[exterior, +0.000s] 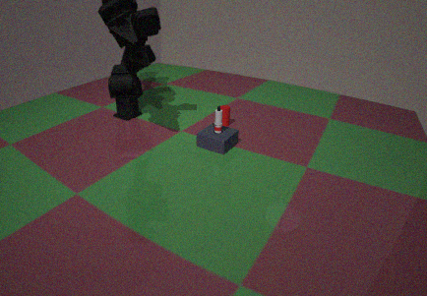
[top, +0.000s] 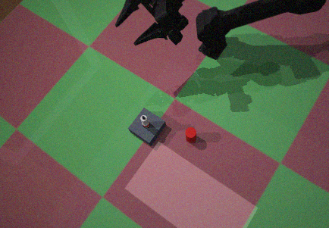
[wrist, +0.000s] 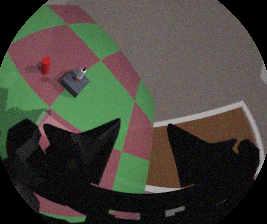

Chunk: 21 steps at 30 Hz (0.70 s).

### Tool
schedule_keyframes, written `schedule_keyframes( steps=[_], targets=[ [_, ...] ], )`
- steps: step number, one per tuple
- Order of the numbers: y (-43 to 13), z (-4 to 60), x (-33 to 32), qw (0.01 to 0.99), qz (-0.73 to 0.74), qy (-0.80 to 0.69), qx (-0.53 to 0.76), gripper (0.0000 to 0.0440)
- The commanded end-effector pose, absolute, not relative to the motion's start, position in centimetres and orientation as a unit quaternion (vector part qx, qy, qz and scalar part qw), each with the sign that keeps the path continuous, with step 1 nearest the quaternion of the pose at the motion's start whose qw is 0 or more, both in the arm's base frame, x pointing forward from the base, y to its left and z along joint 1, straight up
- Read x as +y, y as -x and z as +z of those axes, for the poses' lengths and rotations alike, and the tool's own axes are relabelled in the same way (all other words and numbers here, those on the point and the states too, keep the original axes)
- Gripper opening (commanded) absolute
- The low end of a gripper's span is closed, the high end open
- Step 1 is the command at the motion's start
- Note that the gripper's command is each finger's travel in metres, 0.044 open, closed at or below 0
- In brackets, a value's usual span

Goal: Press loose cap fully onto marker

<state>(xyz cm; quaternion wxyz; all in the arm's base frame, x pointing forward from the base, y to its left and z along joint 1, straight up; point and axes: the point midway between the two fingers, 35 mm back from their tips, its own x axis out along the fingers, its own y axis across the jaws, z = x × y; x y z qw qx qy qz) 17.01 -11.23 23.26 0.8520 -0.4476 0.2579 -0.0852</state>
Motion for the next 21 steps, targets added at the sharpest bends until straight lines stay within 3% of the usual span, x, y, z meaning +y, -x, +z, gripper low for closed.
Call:
schedule_keyframes(
  steps=[1, 21],
  targets=[
    [-17.4, 23.6, -10.9, 0.853, -0.062, 0.446, 0.264, 0.0311],
    [-18.8, 23.4, -9.5, 0.856, 0.033, 0.421, 0.298, 0.0319]
  ],
)
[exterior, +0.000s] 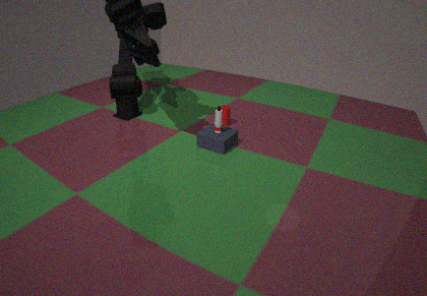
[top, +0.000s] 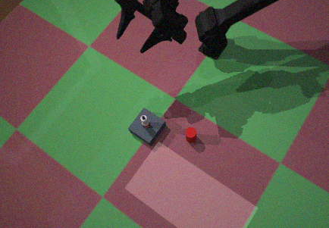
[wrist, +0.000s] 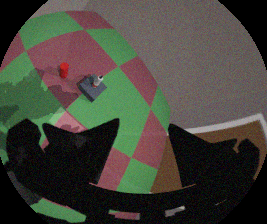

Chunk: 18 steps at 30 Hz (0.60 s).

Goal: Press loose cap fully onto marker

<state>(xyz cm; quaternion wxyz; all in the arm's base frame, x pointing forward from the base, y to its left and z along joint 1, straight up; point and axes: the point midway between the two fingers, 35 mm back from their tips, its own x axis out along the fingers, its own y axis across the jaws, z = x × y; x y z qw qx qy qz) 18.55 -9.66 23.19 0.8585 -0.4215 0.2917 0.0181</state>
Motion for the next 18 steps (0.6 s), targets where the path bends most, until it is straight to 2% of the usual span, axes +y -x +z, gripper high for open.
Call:
schedule_keyframes(
  steps=[1, 18],
  targets=[
    [-18.9, 23.3, -9.5, 0.856, 0.038, 0.42, 0.3, 0.0318],
    [-20.4, 22.9, -8.4, 0.847, 0.115, 0.402, 0.329, 0.0318]
  ],
)
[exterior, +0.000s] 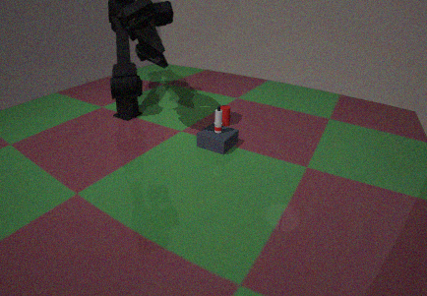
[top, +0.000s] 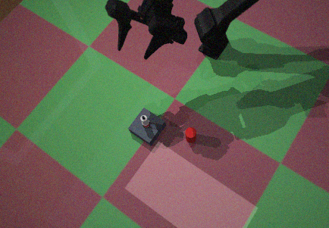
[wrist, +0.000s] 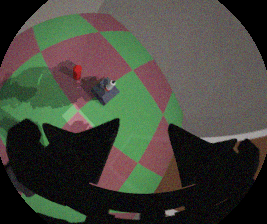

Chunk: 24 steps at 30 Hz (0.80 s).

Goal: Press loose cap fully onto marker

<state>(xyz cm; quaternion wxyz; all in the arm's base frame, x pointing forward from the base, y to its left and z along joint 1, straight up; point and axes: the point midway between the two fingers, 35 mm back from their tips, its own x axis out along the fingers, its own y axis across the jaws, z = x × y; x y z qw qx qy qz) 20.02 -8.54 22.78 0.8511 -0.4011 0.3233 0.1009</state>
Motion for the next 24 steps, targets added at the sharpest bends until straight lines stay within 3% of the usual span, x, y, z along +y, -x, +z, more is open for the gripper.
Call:
schedule_keyframes(
  steps=[1, 24],
  targets=[
    [-20.5, 22.9, -8.4, 0.846, 0.12, 0.401, 0.331, 0.0318],
    [-22.8, 21.9, -7.0, 0.819, 0.212, 0.382, 0.371, 0.0319]
  ],
)
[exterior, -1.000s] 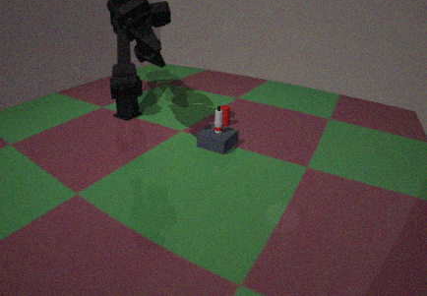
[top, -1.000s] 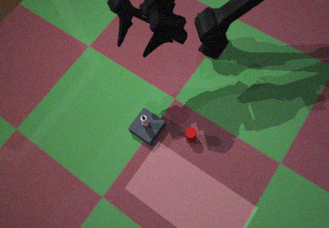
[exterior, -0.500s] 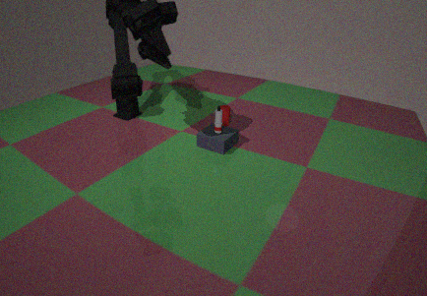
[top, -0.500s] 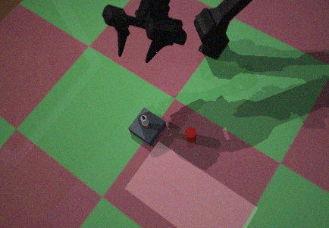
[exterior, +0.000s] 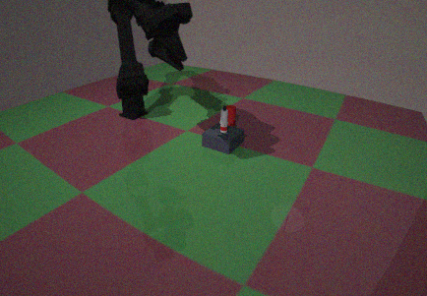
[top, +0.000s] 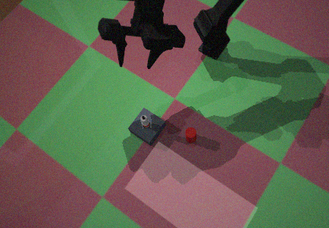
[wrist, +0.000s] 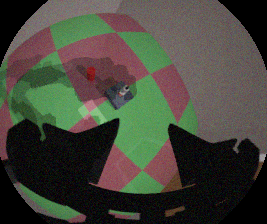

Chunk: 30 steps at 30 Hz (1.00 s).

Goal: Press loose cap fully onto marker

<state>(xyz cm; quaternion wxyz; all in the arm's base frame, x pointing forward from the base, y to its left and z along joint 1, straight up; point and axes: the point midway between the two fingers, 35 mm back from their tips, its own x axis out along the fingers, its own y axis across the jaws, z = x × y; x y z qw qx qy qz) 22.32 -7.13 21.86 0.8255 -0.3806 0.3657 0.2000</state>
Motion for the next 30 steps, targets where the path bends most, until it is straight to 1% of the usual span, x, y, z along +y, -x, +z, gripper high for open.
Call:
schedule_keyframes(
  steps=[1, 30],
  targets=[
    [-22.9, 21.8, -7.0, 0.818, 0.216, 0.382, 0.373, 0.0319],
    [-26.2, 20.1, -4.9, 0.766, 0.309, 0.373, 0.423, 0.032]
  ],
)
